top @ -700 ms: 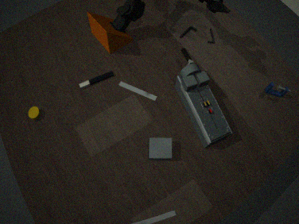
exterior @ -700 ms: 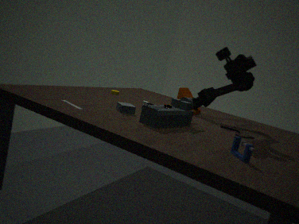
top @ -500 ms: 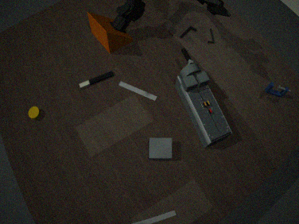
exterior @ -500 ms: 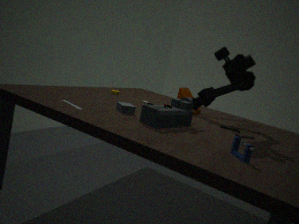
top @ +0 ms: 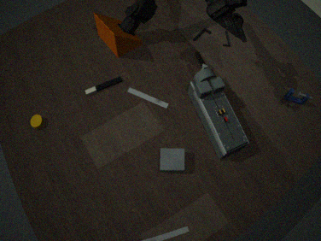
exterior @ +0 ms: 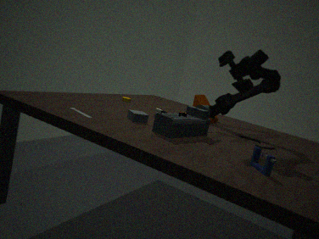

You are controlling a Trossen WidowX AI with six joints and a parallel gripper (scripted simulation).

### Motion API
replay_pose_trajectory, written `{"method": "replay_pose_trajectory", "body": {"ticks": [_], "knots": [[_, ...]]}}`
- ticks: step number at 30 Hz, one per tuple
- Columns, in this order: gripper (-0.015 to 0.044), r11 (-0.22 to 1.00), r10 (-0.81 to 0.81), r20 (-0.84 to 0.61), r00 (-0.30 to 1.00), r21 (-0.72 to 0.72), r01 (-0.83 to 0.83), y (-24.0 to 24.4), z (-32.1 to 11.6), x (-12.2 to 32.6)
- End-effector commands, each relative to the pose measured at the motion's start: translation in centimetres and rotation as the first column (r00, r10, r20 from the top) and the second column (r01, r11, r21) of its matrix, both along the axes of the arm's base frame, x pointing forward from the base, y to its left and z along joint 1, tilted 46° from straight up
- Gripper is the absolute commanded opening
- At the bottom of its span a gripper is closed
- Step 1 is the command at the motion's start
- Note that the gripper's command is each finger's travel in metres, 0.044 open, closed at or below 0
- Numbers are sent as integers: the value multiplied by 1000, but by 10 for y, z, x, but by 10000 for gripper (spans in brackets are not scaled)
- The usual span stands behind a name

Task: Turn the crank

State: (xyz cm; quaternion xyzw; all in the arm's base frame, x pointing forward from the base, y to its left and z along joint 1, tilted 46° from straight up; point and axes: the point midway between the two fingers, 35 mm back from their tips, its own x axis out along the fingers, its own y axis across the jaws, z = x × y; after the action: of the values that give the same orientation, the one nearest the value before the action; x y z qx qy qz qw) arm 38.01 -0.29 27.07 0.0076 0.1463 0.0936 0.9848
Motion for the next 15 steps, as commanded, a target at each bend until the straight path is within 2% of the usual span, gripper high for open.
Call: {"method": "replay_pose_trajectory", "body": {"ticks": [1,15], "knots": [[440,999,48,-69,997,18,-46,-2,-12,12],[440,968,218,-302,928,188,-166,-15,-71,47]]}}
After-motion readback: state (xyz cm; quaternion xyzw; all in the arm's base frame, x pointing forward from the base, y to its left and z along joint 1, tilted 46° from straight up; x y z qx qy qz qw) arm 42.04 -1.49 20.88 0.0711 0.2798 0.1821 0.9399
